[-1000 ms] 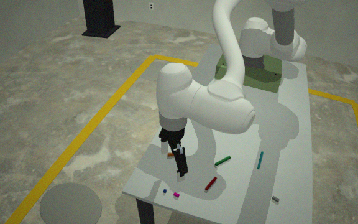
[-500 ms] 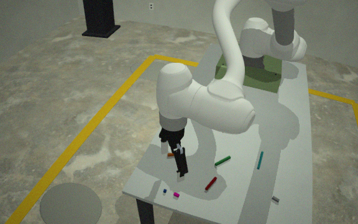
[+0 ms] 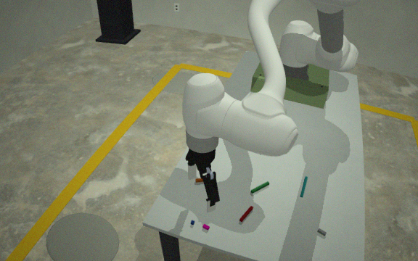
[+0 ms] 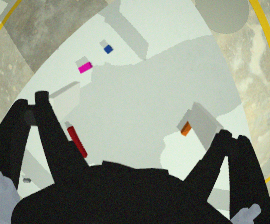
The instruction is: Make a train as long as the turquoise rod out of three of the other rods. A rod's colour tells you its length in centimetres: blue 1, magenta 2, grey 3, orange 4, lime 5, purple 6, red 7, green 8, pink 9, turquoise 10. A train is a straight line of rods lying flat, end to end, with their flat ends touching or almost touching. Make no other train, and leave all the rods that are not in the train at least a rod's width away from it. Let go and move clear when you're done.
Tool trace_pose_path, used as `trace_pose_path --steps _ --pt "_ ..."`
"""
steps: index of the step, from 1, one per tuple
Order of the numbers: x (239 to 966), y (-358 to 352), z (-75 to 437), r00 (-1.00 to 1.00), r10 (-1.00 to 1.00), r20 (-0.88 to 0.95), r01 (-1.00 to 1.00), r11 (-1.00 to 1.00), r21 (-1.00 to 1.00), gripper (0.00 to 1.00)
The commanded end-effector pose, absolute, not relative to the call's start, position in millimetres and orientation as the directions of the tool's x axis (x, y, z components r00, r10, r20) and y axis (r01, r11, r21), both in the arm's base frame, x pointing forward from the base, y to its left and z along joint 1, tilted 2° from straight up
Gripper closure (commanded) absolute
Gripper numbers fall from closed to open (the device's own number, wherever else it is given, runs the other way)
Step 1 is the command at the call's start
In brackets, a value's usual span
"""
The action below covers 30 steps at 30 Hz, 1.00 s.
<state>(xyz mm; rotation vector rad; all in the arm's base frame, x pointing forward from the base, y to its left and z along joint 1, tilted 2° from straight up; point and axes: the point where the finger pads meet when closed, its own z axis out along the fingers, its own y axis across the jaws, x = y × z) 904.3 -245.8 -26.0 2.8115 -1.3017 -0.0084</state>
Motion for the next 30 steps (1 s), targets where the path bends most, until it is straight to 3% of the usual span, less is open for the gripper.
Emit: trace_pose_path --steps 1,30 --pt "904.3 -245.8 -25.7 0.647 -0.762 0.013 -0.762 -0.646 0.041 0.00" --pt "901.6 -245.6 -25.6 0.605 -0.796 0.016 -0.796 -0.604 0.041 0.00"
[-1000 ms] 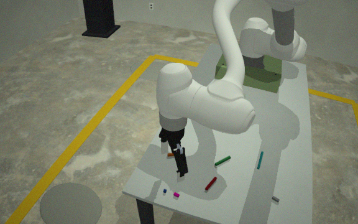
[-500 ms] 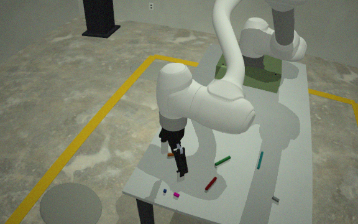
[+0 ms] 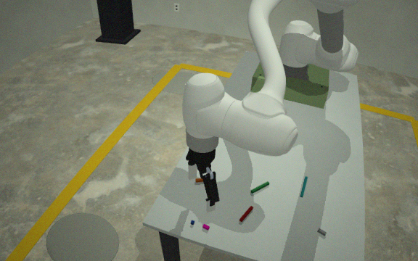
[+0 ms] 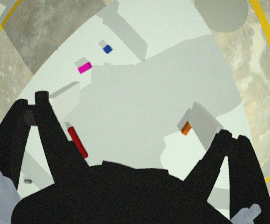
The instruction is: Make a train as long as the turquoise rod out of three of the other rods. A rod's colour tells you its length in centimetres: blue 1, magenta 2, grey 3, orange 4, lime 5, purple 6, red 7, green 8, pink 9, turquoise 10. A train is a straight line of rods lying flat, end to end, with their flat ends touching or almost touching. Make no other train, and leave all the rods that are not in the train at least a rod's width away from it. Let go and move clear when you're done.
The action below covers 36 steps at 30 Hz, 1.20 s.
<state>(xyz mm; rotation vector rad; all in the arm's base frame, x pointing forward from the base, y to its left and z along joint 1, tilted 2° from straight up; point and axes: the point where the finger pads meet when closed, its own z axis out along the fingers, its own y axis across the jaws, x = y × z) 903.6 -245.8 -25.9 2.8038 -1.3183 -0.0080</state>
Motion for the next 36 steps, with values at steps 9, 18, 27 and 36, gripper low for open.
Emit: trace_pose_path --steps 9,18,27,36 --pt "882 -244 -25 0.254 -0.967 0.030 -0.967 -0.254 0.031 0.00" --pt "865 -243 -25 -0.079 -0.996 0.038 -0.997 0.080 0.020 0.00" --pt "865 -243 -25 -0.081 -0.996 0.038 -0.996 0.082 0.020 0.00" --pt "865 -243 -25 -0.081 -0.996 0.038 -0.996 0.082 0.020 0.00"
